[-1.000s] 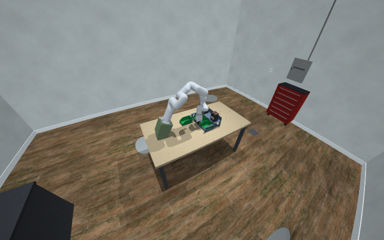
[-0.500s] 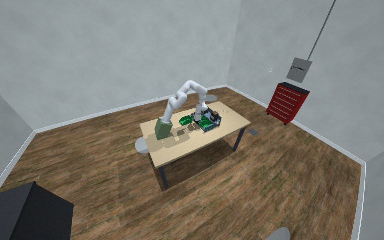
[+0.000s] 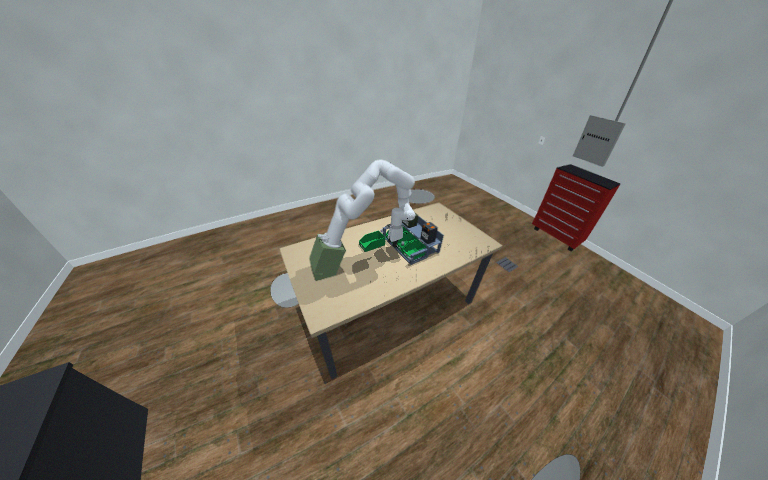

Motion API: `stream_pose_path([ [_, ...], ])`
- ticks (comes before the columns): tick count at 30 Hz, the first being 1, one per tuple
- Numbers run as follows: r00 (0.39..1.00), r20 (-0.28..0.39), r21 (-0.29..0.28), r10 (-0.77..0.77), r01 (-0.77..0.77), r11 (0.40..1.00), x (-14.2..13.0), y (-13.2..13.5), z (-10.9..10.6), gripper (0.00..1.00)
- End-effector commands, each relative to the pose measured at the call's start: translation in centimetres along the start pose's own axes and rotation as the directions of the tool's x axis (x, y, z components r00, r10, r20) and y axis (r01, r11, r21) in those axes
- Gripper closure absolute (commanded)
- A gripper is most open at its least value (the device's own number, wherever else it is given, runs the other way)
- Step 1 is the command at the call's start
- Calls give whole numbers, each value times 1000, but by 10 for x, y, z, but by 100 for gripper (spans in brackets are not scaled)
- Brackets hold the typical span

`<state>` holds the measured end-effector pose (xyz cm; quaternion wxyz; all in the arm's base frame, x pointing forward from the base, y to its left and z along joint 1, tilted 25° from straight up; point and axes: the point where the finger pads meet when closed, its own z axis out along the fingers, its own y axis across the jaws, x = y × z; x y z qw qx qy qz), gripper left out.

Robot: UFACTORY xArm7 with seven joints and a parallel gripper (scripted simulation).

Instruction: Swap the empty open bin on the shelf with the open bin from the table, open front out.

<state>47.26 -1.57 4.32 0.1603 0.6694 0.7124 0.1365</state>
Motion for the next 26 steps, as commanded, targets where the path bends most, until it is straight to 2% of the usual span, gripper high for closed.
stream_pose_path([
  [1,1000,1,-4,0,0,1000,0,2,-23,100],
  [4,1000,1,-4,0,0,1000,0,2,-43,100],
  [7,1000,1,-4,0,0,1000,0,2,-54,100],
  [26,1000,1,-4,0,0,1000,0,2,-55,100],
])
